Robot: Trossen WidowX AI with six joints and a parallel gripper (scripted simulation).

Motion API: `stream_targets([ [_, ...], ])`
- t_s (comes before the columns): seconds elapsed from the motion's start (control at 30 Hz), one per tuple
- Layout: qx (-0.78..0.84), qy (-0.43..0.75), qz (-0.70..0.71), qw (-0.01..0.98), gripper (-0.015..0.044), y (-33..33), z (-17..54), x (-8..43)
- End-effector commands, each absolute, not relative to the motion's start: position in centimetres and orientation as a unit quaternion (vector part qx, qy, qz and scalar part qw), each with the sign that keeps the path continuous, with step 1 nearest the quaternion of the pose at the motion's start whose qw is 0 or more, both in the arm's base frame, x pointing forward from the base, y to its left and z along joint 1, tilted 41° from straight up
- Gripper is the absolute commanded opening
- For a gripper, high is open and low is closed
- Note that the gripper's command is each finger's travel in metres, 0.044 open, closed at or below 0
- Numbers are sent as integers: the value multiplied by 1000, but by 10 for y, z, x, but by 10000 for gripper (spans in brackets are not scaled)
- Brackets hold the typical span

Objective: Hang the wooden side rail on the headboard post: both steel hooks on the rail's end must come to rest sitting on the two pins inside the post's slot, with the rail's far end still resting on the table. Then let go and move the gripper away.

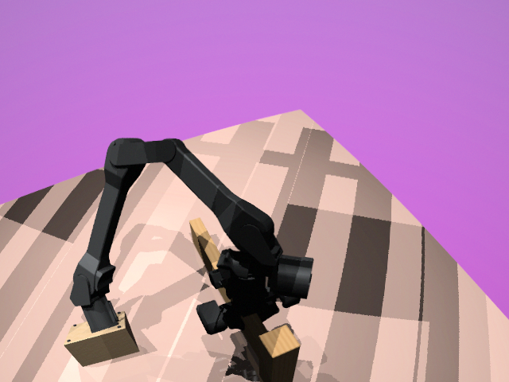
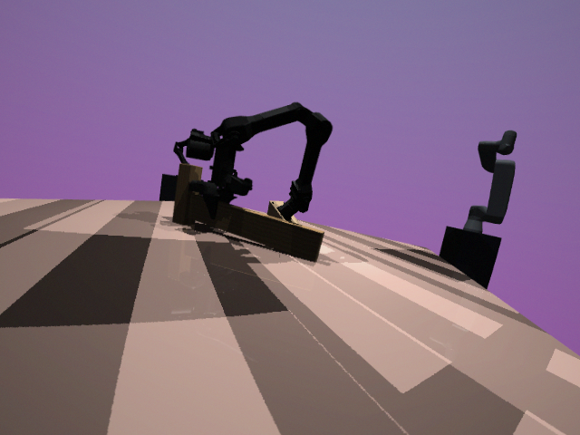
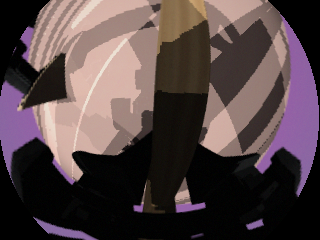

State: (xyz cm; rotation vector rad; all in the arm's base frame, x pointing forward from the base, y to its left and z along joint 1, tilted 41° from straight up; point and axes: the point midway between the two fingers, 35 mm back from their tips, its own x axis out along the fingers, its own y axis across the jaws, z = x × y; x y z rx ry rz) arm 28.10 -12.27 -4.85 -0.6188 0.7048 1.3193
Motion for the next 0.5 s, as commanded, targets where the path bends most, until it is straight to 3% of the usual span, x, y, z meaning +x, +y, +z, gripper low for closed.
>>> stream_targets([
  [0.0,-281,317,586,691,0,-126,-50,282],
  [0.47,-281,317,586,691,0,-124,-52,282],
])
